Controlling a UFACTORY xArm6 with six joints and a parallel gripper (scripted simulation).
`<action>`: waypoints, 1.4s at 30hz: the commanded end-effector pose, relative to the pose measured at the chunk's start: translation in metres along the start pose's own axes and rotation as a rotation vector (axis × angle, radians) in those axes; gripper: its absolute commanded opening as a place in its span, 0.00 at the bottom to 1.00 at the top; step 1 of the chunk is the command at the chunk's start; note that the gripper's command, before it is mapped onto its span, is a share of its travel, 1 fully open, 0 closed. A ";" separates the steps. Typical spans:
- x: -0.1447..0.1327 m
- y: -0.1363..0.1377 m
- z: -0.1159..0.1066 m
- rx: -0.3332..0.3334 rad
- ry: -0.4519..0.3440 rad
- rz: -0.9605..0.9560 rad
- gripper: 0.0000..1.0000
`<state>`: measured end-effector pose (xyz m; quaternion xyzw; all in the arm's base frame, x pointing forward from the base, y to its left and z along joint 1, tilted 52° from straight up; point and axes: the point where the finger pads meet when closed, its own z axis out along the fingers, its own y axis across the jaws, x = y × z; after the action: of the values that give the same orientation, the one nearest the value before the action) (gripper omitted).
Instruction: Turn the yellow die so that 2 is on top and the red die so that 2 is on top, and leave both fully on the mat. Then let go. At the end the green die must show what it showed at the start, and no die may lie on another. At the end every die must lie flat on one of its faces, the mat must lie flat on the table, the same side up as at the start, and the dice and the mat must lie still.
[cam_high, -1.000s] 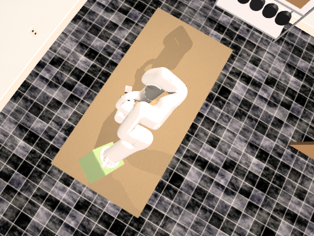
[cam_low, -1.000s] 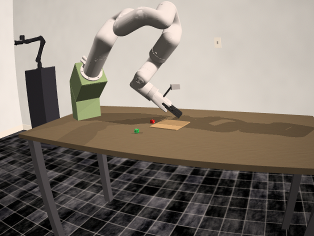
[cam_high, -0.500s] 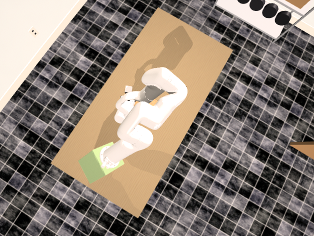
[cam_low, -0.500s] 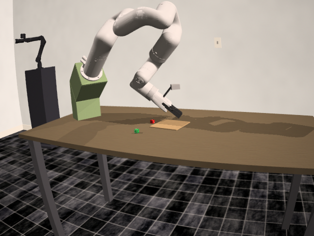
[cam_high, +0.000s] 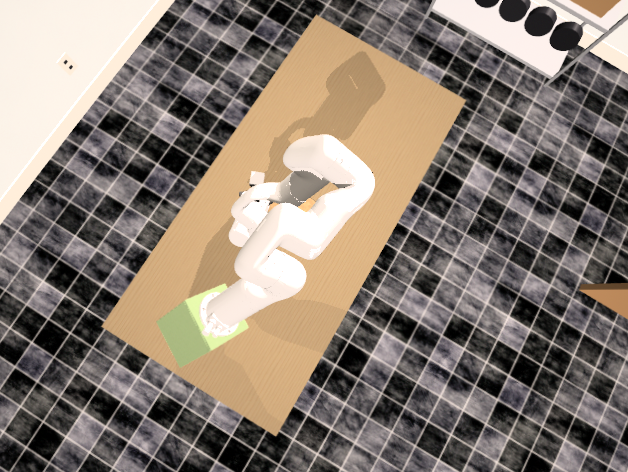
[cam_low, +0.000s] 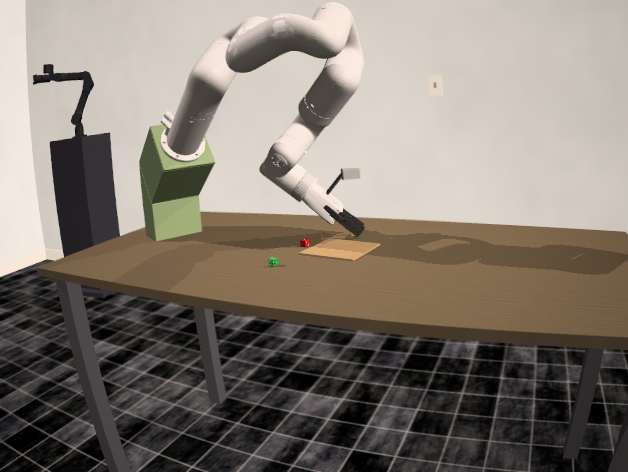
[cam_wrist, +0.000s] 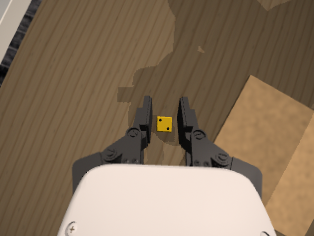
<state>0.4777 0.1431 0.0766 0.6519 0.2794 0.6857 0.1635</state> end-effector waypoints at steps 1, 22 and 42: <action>0.001 0.000 0.000 0.001 0.001 0.000 0.31; 0.001 0.000 0.000 0.001 0.001 0.000 0.31; 0.001 0.000 -0.005 0.001 0.001 0.000 0.31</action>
<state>0.4763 0.1428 0.0768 0.6518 0.2792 0.6859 0.1635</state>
